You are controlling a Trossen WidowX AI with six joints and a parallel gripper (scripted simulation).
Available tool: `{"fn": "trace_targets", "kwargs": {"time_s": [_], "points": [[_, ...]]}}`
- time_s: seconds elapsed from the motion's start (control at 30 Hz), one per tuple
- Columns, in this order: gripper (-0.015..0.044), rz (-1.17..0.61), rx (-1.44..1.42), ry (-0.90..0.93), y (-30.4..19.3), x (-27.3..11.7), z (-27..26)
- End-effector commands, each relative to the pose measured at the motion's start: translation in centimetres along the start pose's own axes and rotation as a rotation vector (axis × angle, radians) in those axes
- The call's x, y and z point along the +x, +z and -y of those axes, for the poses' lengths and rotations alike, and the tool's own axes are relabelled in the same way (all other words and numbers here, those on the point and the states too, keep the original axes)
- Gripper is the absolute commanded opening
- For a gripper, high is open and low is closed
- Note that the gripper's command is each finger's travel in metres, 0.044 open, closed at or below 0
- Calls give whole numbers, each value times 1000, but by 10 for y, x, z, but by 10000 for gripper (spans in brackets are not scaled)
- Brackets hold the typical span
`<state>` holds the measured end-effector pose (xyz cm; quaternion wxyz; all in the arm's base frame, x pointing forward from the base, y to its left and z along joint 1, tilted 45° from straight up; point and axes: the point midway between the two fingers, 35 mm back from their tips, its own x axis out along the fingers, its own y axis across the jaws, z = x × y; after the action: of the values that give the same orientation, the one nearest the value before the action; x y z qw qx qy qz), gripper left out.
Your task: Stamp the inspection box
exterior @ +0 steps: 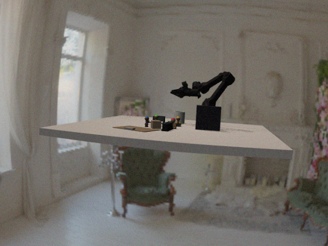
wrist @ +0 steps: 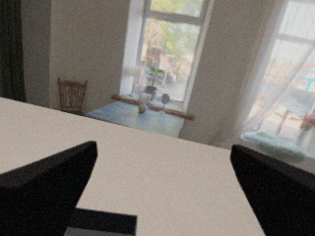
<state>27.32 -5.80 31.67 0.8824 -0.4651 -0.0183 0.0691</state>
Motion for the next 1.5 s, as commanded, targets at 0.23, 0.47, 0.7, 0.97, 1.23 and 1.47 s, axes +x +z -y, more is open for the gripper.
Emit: {"fn": "trace_targets", "kwargs": {"time_s": [0.23, 0.47, 0.7, 0.97, 1.23, 1.47], "points": [[221, -351, 483, 195, -43, 62, -39], [221, -863, 726, 330, -71, 98, -123], [221, -1343, 592, 257, -78, 100, -185], [221, -1551, 239, 54, -66, 105, -214], [221, -1551, 239, 54, -67, 107, -216], [221, -1550, 240, 55, -76, 108, -218]]}}
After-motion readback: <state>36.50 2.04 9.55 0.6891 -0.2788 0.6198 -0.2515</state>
